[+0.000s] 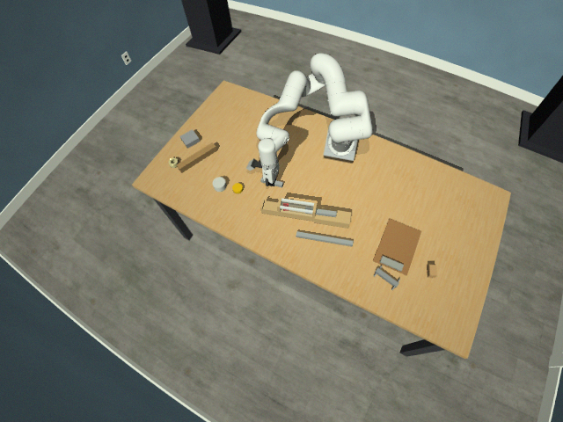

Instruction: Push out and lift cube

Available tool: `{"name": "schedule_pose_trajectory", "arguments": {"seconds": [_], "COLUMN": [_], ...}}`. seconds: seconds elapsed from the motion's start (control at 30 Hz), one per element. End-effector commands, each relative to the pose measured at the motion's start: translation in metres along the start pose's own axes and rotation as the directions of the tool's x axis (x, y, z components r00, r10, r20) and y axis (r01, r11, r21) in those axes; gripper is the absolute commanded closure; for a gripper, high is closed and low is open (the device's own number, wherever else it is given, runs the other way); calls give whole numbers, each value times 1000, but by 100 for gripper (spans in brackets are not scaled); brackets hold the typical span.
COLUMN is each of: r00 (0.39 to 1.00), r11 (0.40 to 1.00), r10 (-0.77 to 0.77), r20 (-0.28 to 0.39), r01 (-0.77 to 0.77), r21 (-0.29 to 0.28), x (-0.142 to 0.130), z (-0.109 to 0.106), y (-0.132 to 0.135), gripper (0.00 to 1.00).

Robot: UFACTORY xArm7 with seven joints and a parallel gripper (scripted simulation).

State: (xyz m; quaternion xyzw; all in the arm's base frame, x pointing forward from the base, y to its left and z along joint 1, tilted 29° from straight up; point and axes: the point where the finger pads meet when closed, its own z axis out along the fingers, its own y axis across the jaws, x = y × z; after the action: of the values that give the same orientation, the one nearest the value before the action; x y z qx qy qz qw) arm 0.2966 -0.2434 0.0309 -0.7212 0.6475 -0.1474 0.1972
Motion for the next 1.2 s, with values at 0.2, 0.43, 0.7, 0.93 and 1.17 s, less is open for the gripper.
{"name": "schedule_pose_trajectory", "arguments": {"seconds": [0.2,0.43,0.7,0.93,1.17], "r00": [1000,1000,1000,1000,999], "r11": [1000,1000,1000,1000,1000], "r10": [0,0,0,1,2], "r20": [-5,-5,-5,-8,-46], "r01": [0,0,0,-1,-3], "r21": [2,2,2,-1,-22], "x": [1,1,1,-3,-62], "z": [-96,-112,-112,-113,-118], "y": [0,0,0,-7,-72], "gripper": [100,100,100,100,100]}}
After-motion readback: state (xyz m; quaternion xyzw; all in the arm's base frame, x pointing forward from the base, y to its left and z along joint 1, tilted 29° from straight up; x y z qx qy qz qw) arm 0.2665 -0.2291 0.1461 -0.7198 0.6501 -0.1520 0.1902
